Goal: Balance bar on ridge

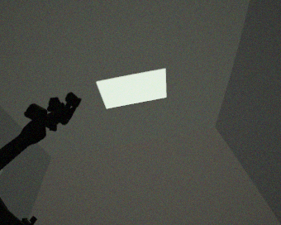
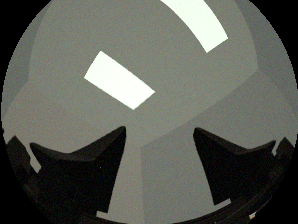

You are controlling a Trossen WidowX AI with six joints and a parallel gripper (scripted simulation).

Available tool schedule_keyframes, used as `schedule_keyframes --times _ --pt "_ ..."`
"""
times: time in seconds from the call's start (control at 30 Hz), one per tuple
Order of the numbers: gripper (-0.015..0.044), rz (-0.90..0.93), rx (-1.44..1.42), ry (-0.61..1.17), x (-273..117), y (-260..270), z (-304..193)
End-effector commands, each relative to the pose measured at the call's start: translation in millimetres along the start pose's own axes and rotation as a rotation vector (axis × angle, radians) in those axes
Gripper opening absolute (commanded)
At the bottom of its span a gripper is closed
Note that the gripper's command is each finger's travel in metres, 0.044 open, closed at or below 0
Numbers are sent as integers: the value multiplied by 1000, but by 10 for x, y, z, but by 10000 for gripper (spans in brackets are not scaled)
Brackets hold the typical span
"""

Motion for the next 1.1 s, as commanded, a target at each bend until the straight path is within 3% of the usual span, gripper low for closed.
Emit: schedule_keyframes --times 0.0,0.57,1.07 --pt "315 -12 -31 110 48 -33 -238" --pt "315 -327 -9 559 435 -517 -1531" --pt "315 -717 110 929 318 -1212 -2559"
Point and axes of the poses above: the point midway between the two fingers, 35 mm back from their tips, its own x axis out along the fingers, its own y axis across the jaws, z = x × y, the point moved 9 cm from there along -x, back along the fingers, and after that the axes turned 4 degrees about -x, right-handed, at the moved point
